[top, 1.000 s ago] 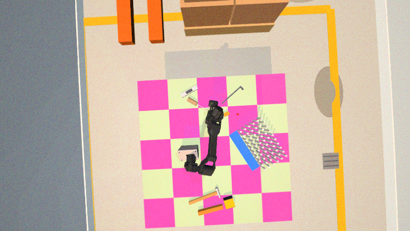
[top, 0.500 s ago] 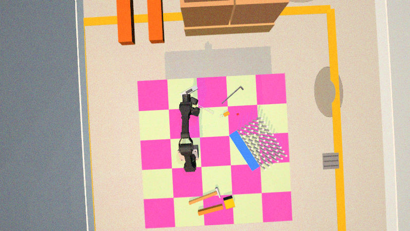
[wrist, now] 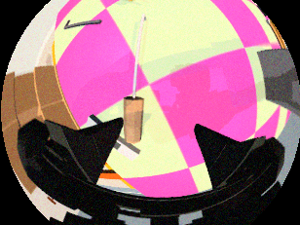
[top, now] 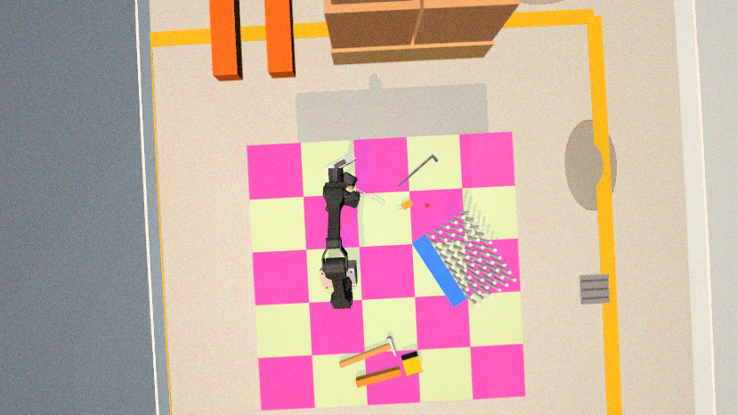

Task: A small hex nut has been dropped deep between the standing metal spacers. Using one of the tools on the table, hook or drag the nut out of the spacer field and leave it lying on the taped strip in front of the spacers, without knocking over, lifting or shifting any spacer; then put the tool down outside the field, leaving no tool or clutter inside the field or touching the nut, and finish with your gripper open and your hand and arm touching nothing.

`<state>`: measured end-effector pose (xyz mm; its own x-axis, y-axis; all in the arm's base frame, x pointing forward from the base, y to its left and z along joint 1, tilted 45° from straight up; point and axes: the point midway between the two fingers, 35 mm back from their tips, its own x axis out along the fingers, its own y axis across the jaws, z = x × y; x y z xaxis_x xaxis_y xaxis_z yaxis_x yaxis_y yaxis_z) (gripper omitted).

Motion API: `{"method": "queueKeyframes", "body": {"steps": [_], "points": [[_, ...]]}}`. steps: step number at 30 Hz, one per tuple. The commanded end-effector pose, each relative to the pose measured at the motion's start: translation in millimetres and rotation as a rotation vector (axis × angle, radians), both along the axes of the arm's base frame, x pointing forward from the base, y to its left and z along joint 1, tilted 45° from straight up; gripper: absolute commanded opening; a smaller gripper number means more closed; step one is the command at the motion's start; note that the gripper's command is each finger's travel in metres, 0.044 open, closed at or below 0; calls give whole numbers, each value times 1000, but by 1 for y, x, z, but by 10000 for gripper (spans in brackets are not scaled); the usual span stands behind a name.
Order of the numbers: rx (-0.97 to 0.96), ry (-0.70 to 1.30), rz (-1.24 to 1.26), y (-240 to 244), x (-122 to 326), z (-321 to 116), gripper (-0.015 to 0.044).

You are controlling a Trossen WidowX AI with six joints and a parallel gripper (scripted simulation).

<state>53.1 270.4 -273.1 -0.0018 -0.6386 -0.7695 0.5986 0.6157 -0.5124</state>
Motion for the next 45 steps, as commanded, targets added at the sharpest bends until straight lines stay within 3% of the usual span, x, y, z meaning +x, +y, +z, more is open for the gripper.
{"method": "queueKeyframes", "body": {"steps": [1, 7, 12, 18, 45], "points": [[46, -22, 17, 1, 11, -2, 440], [253, -147, 86, 5, 58, -1, 440], [272, -163, 92, 5, 63, 1, 440], [272, -163, 92, 5, 63, 1, 282], [273, -161, 94, -11, 62, -19, 280]]}}
